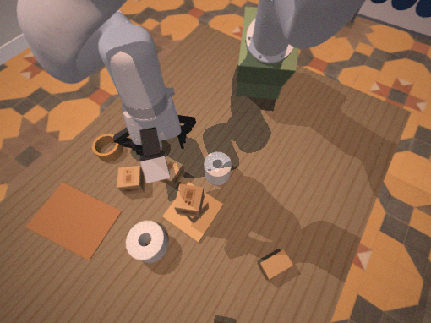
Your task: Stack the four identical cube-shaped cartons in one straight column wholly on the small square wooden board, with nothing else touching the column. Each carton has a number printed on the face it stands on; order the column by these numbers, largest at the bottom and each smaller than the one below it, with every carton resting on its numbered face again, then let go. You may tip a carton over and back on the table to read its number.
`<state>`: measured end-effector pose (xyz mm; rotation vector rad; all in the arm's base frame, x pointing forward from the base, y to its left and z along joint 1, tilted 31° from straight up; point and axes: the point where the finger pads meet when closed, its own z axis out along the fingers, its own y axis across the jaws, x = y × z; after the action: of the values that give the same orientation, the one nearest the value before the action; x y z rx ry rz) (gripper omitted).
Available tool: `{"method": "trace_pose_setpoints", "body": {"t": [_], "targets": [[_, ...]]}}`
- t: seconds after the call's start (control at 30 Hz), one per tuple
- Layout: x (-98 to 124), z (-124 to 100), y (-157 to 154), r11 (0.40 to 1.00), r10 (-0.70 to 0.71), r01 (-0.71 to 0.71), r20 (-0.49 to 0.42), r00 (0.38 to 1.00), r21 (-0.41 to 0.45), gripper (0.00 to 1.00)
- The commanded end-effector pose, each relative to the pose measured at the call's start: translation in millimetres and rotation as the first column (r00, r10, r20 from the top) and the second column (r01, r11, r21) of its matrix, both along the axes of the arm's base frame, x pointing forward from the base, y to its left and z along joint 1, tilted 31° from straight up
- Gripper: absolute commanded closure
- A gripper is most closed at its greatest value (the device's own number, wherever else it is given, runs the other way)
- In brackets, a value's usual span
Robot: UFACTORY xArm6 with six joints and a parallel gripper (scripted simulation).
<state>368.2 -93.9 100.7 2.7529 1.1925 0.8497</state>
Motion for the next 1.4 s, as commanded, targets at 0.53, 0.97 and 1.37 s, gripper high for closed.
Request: {"method": "trace_pose_setpoints", "body": {"t": [0.53, 0.97, 1.37], "targets": [[-5.8, -1.3, -10.9, 0.705, -0.58, 0.642, -0.278, 0.766, 0.3, 0.0], [-5.8, -1.3, -10.9, 0.705, -0.58, 0.642, -0.278, 0.766, 0.3, 0.0], [-5.7, -1.4, -10.9, 0.705, -0.58, 0.642, -0.278, 0.766, 0.3, 0.0]]}}
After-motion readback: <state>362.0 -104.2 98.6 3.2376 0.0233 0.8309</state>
